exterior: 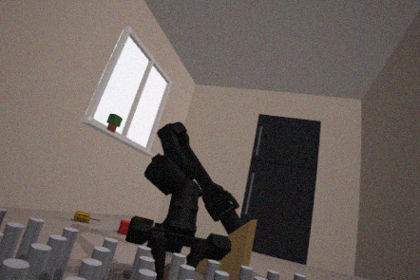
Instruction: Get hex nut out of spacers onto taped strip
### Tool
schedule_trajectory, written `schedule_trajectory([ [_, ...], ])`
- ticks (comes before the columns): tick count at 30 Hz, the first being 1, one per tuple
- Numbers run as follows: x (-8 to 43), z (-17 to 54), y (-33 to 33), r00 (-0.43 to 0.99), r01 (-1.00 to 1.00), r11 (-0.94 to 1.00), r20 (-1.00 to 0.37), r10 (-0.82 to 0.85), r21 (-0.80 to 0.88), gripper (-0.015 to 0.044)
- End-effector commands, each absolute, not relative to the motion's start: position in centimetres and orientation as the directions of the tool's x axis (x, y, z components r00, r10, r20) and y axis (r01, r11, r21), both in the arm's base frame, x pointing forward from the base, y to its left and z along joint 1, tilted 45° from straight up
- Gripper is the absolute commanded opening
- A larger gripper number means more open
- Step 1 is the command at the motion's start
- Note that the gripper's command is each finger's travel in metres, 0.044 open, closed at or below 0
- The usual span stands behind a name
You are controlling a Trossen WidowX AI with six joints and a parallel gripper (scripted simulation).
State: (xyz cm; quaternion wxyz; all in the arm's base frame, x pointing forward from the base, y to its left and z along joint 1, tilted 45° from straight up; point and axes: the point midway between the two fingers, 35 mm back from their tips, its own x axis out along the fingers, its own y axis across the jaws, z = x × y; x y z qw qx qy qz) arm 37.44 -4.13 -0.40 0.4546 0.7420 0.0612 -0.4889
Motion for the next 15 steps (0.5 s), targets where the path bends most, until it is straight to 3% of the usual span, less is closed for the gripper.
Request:
schedule_trajectory([
  [1, 37.98, -0.29, -3.90, 0.523, 0.527, -0.582, -0.776, -0.352, 0.619, 0.0000],
  [15, 38.73, -0.63, -3.48, 0.524, 0.526, -0.582, -0.776, -0.352, 0.620, 0.0000],
])
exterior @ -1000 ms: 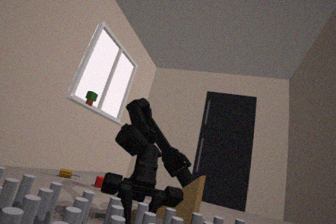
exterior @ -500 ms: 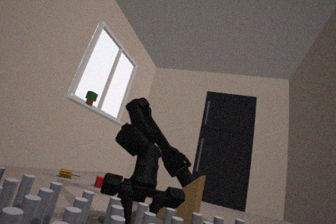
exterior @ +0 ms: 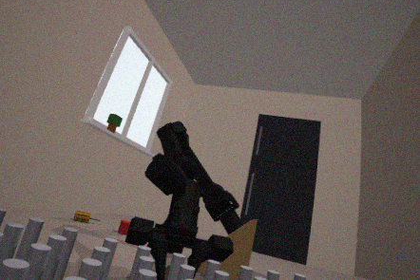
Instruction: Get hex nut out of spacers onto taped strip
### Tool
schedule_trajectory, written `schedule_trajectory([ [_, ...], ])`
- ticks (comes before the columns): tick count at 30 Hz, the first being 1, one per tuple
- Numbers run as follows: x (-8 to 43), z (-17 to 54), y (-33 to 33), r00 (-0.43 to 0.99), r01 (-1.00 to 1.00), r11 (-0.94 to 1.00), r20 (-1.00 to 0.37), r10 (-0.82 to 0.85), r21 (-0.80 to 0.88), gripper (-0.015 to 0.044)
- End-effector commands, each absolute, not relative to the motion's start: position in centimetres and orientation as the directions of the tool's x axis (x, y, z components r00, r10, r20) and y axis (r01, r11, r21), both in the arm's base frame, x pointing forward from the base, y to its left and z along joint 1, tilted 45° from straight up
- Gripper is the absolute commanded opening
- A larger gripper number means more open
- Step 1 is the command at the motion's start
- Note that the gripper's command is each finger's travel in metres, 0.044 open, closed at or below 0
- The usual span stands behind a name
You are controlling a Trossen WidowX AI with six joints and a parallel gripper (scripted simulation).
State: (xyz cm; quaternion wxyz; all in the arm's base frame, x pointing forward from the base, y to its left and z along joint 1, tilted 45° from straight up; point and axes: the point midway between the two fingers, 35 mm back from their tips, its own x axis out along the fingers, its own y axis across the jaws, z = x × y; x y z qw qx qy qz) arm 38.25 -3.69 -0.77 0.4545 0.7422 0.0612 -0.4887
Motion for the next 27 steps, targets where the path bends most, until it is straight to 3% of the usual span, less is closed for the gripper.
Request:
schedule_trajectory([
  [1, 38.78, -0.66, -3.45, 0.524, 0.526, -0.582, -0.776, -0.352, 0.620, 0.0000],
  [27, 39.57, -1.45, -3.37, 0.524, 0.527, -0.582, -0.776, -0.351, 0.620, 0.0000],
])
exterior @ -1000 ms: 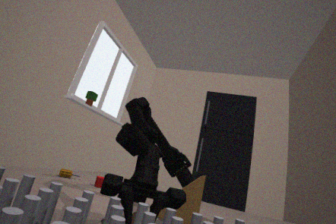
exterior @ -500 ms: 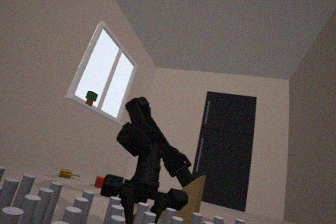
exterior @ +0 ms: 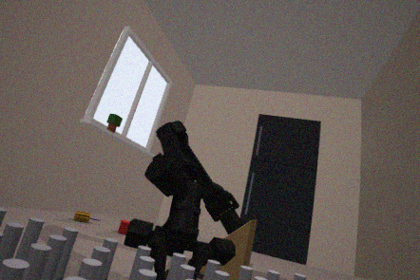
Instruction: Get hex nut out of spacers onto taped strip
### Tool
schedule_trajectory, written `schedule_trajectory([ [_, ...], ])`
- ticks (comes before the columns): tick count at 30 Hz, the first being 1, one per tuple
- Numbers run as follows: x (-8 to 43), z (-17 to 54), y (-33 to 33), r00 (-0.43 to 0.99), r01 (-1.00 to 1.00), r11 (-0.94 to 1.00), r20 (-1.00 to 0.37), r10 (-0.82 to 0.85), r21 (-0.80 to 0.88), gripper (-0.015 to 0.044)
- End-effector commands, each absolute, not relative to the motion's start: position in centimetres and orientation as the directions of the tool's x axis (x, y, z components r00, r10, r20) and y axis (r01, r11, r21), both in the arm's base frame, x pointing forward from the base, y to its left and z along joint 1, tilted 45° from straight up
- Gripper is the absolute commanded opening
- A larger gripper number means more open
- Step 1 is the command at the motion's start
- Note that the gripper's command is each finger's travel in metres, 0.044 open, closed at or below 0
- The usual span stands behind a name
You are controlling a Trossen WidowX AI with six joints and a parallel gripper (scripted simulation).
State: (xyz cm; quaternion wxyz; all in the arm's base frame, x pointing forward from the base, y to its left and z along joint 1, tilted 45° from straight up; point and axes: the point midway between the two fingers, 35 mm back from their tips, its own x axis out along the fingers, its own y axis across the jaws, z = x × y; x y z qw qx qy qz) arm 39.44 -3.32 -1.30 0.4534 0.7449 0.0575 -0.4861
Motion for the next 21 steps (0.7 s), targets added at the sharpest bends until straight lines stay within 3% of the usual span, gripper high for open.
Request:
schedule_trajectory([
  [1, 39.6, -1.5, -3.4, 0.524, 0.527, -0.582, -0.776, -0.351, 0.620, 0.0000],
  [21, 39.5, -2.7, -4.4, 0.521, 0.533, -0.579, -0.778, -0.350, 0.617, 0.0000],
])
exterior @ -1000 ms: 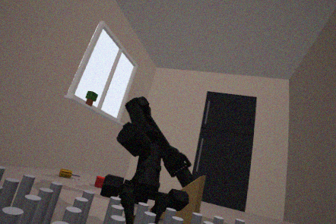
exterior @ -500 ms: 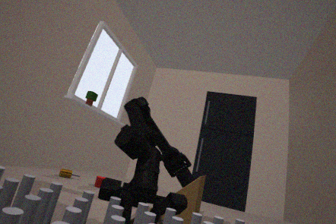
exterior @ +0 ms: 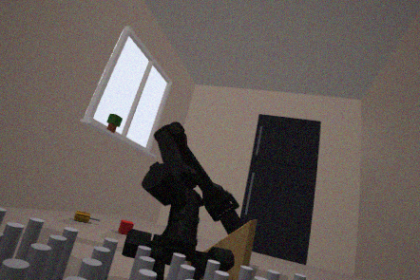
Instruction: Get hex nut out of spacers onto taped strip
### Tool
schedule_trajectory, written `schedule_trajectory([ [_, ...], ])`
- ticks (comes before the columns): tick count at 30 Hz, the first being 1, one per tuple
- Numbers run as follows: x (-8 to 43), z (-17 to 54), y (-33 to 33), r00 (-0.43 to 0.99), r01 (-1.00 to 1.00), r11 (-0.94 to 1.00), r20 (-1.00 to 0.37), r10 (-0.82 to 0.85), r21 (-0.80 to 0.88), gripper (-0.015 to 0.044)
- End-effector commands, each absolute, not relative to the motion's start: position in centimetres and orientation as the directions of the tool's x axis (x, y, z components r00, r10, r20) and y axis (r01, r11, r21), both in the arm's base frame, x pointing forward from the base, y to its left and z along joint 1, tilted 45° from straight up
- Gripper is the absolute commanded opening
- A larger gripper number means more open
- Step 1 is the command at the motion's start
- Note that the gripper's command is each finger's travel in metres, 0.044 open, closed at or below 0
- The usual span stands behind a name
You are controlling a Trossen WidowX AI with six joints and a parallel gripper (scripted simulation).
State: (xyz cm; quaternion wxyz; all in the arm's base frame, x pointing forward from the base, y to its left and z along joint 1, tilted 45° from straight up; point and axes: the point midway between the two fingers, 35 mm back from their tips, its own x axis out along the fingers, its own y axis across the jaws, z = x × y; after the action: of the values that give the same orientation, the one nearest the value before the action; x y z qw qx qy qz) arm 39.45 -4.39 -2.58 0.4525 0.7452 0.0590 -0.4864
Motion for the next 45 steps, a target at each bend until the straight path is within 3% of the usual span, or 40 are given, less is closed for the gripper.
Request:
schedule_trajectory([
  [1, 39.4, -2.7, -4.4, 0.521, 0.533, -0.579, -0.778, -0.350, 0.617, 0.0000],
  [45, 37.0, -1.6, -5.6, 0.520, 0.533, -0.579, -0.779, -0.351, 0.617, 0.0000],
])
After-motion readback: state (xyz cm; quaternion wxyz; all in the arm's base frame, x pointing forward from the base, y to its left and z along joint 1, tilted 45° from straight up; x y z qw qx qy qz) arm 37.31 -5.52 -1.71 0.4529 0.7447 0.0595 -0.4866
